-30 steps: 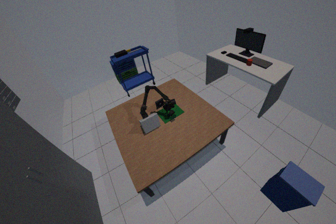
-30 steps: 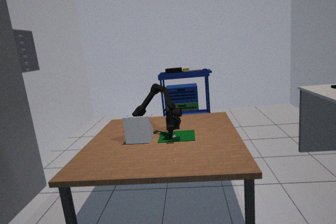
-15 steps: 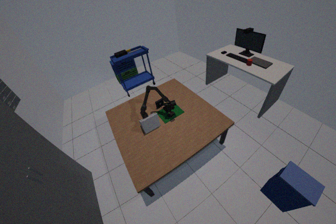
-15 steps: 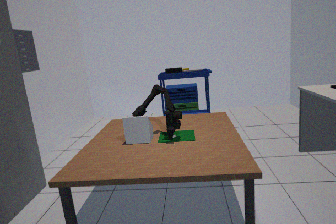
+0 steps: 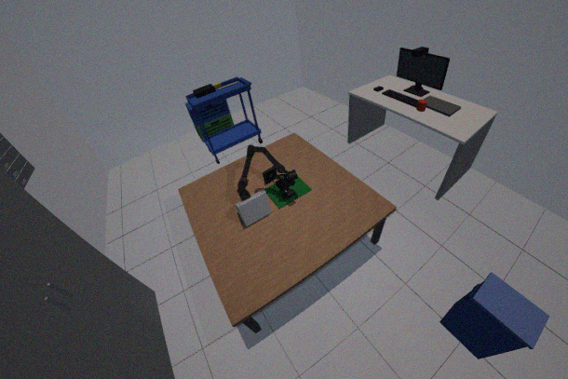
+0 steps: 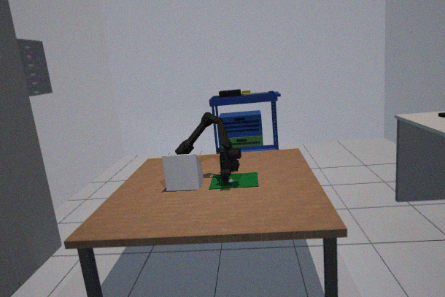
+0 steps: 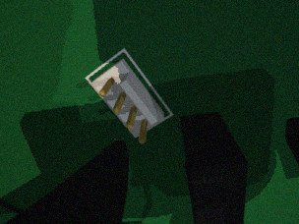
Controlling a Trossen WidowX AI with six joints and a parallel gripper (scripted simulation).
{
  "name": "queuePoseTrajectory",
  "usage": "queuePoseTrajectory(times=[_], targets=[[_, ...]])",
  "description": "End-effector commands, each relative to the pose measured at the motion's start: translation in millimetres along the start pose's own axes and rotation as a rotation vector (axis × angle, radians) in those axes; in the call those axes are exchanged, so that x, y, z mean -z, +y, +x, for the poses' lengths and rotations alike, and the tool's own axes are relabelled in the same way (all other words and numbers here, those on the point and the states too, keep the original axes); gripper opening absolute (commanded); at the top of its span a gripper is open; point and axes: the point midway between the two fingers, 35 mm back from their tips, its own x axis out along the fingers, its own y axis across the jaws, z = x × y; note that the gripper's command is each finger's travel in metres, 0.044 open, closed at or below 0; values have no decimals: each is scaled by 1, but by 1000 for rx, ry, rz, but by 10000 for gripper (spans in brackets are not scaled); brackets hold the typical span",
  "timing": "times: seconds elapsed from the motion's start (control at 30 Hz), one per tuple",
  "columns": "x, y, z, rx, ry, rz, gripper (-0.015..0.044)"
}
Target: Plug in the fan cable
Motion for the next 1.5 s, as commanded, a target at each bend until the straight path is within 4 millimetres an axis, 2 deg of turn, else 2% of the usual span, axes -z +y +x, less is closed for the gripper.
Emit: queuePoseTrajectory(times=[0.0, 0.3, 0.4, 0.47, 0.53, 0.6, 0.8, 1.47], targets=[[0, 0, 0, 0, 0, 0, 256], [0, 0, 0, 0, 0, 0, 20], [0, 0, 0, 0, 0, 0, 0], [-1, -1, -11, 0, 1, 1, 0], [-1, -1, -39, -1, 4, 4, 0], [-1, -1, -50, -2, 5, 5, 0], [0, -1, -49, -2, 5, 29, 0], [-6, 6, -49, 0, 5, 719, 0]])
